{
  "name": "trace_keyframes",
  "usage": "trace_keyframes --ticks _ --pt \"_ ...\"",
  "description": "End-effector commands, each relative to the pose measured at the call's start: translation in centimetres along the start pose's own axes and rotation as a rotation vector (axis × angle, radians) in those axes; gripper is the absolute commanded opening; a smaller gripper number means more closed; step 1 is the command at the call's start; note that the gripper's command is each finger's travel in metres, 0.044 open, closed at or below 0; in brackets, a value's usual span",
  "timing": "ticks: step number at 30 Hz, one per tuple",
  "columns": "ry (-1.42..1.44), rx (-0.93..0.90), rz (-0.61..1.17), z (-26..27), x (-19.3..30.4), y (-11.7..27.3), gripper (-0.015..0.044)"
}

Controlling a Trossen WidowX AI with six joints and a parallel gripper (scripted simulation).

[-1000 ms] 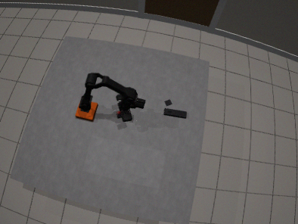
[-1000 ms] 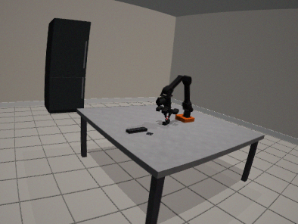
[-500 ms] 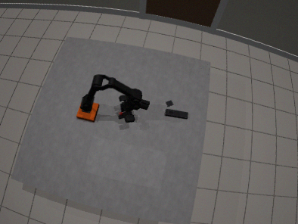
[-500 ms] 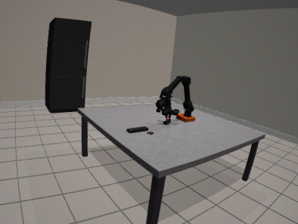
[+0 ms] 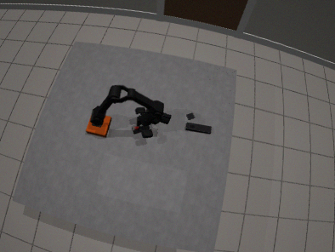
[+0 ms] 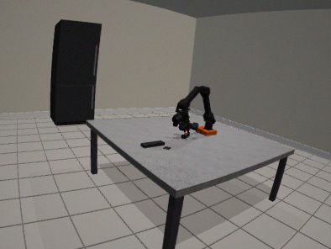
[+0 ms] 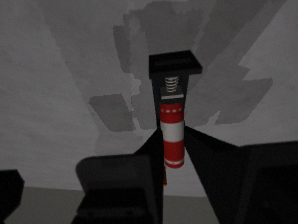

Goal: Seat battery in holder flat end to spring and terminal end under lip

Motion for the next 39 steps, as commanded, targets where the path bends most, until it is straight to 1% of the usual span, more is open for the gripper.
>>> trace_keyframes --ticks 1,39 --pt "-0.004 0.008 0.021 0.0 -0.4 -0.1 0.0066" --pt "-0.005 -0.002 0.009 0.4 -2.3 0.7 0.0066"
Point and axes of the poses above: the point midway between the two fingers, 35 mm back from their tips, its own y axis back along the fingers, its own z axis across the jaws, x = y × z, the point moved 7 cm from there along y, back along the fingers, and after that the axes turned 14 degrees about -y, right-handed, at the moved point
